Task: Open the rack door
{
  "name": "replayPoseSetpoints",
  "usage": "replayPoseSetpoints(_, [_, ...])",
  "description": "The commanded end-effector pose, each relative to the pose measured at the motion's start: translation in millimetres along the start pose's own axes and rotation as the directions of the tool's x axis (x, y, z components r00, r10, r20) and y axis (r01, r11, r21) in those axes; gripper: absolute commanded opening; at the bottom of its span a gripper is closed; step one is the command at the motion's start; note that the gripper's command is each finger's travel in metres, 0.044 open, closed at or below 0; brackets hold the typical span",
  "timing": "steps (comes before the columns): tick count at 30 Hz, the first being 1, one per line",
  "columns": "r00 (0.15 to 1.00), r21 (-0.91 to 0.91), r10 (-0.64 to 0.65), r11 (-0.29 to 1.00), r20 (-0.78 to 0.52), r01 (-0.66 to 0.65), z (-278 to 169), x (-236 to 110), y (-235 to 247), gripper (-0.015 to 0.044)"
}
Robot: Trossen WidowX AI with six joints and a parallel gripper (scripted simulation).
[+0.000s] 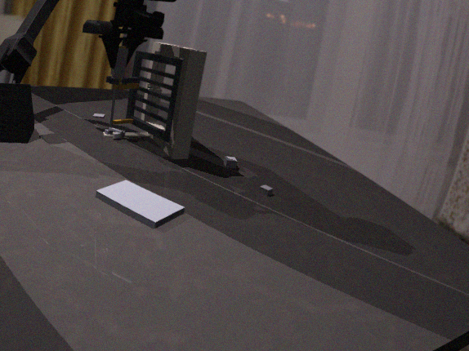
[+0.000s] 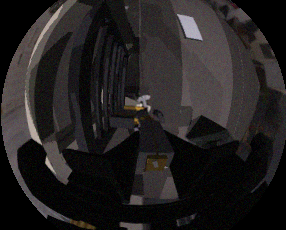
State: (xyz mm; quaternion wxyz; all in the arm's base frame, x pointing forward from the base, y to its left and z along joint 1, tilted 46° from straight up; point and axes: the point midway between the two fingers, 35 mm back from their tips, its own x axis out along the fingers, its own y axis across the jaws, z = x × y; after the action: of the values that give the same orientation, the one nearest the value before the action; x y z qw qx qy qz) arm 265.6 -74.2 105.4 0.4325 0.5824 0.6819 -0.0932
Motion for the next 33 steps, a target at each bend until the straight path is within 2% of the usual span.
replayPoseSetpoints(1, [1.0,-0.1,0.004,0.995,0.01,-0.003,3.1,0.1,-6.3,0.0028])
replayPoseSetpoints(33, [1.0,-0.544,0.003,0.839,0.011,0.004,37.1,0.0,-67.5,0.0028])
